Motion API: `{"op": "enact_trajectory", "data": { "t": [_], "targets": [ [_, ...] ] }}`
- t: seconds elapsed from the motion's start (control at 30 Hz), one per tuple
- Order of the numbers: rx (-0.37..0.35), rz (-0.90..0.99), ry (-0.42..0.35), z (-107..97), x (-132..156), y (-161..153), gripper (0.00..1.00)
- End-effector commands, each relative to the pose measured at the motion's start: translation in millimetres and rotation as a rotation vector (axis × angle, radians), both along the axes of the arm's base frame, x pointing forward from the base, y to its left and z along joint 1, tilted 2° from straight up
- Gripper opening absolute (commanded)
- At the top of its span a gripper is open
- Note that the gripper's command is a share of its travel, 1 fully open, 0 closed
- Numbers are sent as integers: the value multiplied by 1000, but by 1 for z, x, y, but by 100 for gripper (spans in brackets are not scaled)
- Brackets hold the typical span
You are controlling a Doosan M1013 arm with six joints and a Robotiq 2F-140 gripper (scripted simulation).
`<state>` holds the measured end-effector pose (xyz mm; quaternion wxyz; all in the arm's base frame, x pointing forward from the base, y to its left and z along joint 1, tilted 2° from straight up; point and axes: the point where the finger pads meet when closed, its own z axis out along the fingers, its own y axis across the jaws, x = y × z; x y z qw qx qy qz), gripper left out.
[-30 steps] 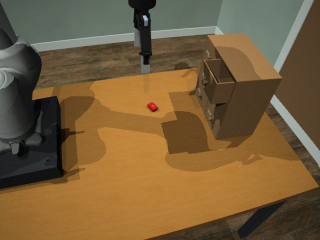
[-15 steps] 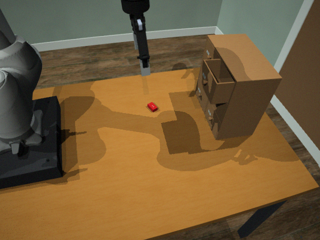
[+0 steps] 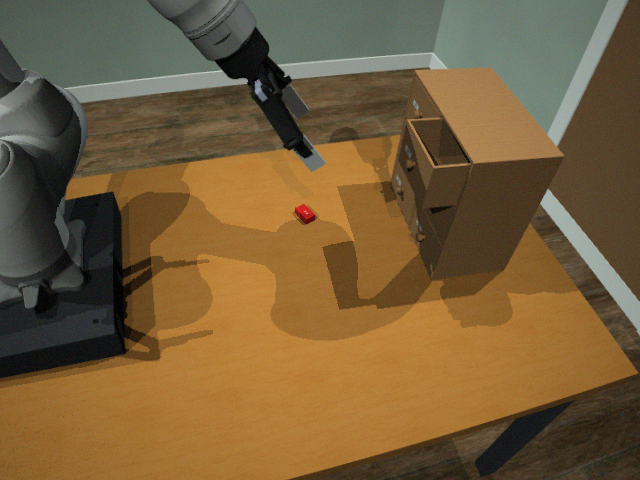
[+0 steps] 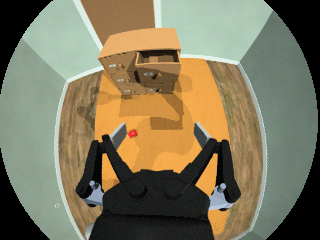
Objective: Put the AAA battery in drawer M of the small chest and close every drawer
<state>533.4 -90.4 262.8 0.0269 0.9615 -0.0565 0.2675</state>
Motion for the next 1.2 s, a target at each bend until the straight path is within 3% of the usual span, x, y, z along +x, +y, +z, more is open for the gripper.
{"op": "enact_trajectory", "data": {
  "t": [0.0, 0.1, 0.27, 1.17],
  "targets": [
    [-8, 17, -173, -16, 15, 1, 100],
    [-18, 19, -263, -23, 22, 0, 100],
    [-25, 21, -332, -29, 28, 0, 100],
    [-52, 21, -537, -47, 44, -3, 100]
  ]
}}
